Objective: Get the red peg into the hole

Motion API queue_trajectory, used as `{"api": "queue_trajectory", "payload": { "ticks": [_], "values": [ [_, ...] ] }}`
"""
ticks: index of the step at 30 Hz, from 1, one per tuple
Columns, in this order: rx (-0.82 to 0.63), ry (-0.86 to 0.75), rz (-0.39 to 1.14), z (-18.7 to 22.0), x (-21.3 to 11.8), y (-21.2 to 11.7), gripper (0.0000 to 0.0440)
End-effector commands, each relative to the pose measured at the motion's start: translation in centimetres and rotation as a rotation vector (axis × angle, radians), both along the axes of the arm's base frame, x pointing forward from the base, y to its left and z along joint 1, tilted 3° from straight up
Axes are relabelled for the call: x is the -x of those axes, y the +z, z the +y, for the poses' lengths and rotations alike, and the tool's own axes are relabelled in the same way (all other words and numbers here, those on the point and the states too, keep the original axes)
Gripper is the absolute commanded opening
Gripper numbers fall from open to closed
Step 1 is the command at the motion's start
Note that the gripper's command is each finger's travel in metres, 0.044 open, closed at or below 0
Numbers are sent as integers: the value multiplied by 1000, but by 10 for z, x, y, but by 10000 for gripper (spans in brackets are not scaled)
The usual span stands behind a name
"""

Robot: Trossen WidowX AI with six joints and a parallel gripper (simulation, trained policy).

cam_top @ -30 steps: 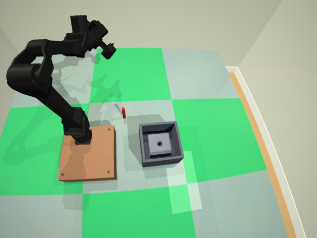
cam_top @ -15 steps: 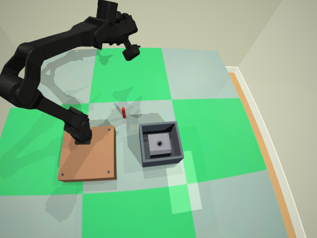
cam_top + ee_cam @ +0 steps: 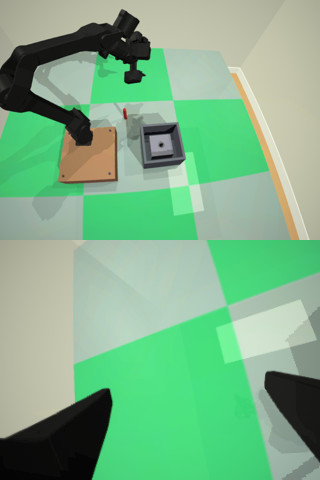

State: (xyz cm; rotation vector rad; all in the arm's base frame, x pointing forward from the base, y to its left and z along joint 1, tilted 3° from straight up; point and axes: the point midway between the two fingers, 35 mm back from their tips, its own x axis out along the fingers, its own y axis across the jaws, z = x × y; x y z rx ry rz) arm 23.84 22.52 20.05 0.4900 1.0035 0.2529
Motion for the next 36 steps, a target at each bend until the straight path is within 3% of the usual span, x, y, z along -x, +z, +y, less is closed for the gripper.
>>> {"api": "queue_trajectory", "payload": {
  "ticks": [1,20,36],
  "values": [
    [50,-88,102,-24,6,-19,440],
    [302,-474,544,-95,56,-116,440],
    [272,-664,632,-101,68,-183,440]
  ]
}}
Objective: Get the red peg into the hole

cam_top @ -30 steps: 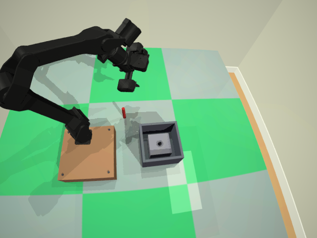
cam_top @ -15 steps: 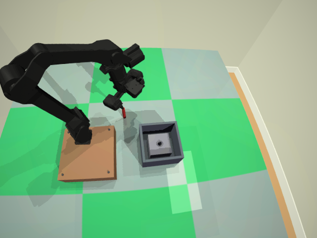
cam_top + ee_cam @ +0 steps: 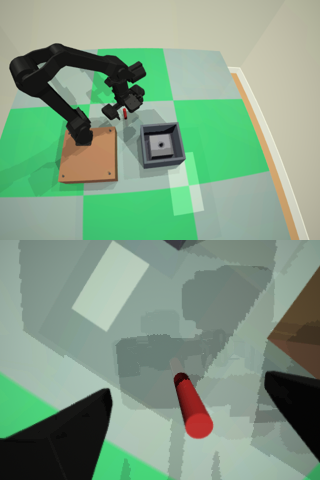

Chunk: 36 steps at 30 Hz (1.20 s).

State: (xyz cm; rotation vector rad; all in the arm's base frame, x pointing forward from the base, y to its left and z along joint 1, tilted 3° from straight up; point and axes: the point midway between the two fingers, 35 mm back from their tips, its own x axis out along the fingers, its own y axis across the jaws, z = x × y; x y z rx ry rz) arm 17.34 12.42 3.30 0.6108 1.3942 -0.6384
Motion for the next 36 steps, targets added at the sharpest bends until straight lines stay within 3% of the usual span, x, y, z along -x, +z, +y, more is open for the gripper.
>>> {"api": "queue_trajectory", "payload": {
  "ticks": [1,6,8,24,36],
  "values": [
    [-11,-43,2,0,3,-20,440],
    [-34,-84,-14,2,4,-37,433],
    [-42,-102,-13,3,5,-42,405],
    [-93,-165,82,4,9,-48,0],
    [-43,-106,-37,-7,-16,-20,0]
  ]
}}
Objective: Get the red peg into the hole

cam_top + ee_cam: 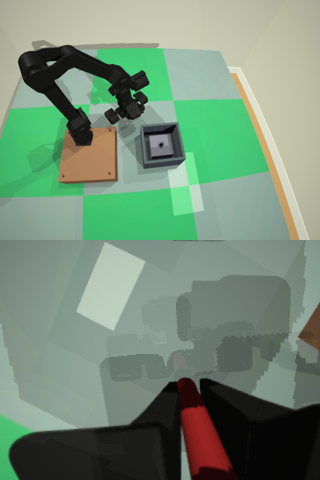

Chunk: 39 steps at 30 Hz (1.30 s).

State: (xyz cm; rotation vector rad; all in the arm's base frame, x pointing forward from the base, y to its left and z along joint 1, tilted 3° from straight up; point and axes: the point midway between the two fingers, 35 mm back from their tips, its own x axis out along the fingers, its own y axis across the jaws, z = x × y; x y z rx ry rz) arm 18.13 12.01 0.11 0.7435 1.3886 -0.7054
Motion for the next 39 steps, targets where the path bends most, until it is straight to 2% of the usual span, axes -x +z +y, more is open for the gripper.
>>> {"api": "queue_trajectory", "payload": {
  "ticks": [1,25,39],
  "values": [
    [18,24,-50,-4,-10,14,0],
    [139,64,-197,-46,-74,93,0],
    [159,-8,-183,-94,-104,100,0]
  ]
}}
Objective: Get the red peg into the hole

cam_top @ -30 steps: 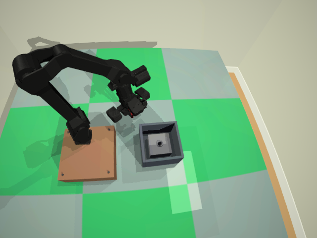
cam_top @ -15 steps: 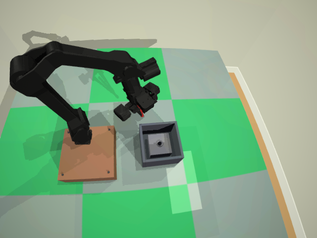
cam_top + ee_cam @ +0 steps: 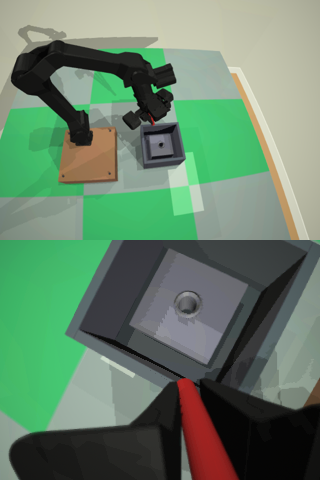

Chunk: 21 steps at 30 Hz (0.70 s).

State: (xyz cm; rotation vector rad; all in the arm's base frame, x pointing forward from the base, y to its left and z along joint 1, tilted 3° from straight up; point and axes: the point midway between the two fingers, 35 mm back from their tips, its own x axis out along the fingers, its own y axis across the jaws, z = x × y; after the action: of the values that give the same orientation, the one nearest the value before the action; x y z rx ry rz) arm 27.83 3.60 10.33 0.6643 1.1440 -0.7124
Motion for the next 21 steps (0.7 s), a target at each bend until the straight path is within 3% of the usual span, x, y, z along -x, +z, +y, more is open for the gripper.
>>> {"api": "queue_trajectory", "payload": {
  "ticks": [1,21],
  "values": [
    [-2,-19,9,-13,-9,-2,0],
    [-52,-115,46,-61,-37,-31,14]
  ]
}}
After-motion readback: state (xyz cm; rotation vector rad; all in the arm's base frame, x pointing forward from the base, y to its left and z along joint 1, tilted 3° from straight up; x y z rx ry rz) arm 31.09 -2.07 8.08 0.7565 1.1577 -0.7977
